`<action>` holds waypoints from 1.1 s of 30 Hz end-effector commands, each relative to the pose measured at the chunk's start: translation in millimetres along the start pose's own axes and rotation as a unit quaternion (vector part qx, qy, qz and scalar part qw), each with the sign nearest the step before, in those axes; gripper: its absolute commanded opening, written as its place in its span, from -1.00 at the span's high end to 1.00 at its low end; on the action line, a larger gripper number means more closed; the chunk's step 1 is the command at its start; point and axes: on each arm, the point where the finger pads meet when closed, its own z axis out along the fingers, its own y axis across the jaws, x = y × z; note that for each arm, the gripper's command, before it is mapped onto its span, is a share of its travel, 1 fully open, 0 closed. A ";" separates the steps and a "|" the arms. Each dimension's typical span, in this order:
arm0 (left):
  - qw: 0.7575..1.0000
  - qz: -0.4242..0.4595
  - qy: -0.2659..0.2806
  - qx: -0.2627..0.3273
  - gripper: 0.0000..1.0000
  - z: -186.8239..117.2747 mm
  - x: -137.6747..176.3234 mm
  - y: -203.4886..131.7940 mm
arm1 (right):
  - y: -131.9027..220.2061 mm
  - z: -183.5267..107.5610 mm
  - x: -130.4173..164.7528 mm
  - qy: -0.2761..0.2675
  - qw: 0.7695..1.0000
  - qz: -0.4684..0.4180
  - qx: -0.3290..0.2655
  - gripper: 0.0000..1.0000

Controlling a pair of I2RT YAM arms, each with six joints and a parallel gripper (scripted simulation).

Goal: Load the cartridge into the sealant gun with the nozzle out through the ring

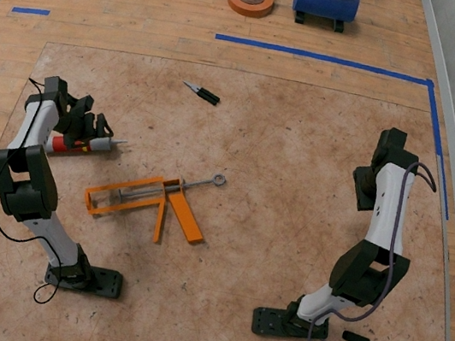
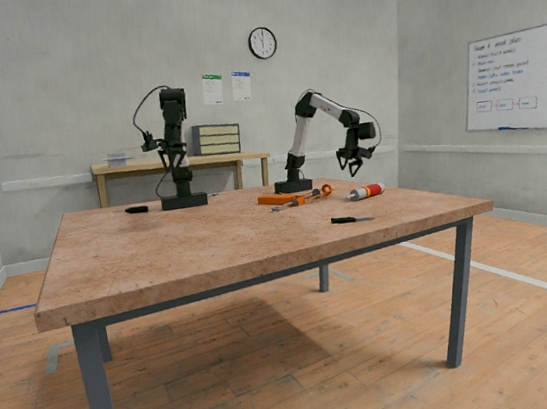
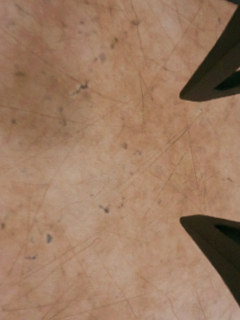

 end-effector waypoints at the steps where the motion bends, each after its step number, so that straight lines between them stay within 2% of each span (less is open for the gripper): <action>1: 0.999 -0.035 0.019 -0.026 -0.83 6.9 1.1 0.0 | 18.0 -3.4 6.5 0.009 1.000 0.010 -0.018 -0.23; 14: 0.992 -0.051 0.063 -0.093 -0.83 43.0 25.5 -49.7 | 84.2 11.4 82.7 0.071 0.996 -0.022 -0.043 -0.23; 16: 0.992 -0.051 0.063 -0.093 -0.83 43.0 25.5 -49.7 | 84.2 11.4 82.7 0.071 0.996 -0.022 -0.043 -0.23; 19: 0.991 -0.052 0.067 -0.105 -0.83 49.5 31.3 -60.1 | 85.3 15.0 101.0 0.085 0.996 -0.031 -0.026 -0.23; 22: 0.989 -0.052 0.071 -0.122 -0.83 57.1 38.7 -71.3 | 103.0 18.4 121.6 0.098 0.994 -0.039 -0.041 -0.23; 31: 0.981 -0.056 0.075 -0.170 -0.83 75.5 61.4 -100.1 | 126.1 28.1 185.9 0.140 0.988 -0.059 -0.036 -0.23; 33: 0.981 -0.056 0.075 -0.170 -0.83 75.5 61.4 -100.1 | 126.1 28.1 185.9 0.140 0.988 -0.059 -0.036 -0.23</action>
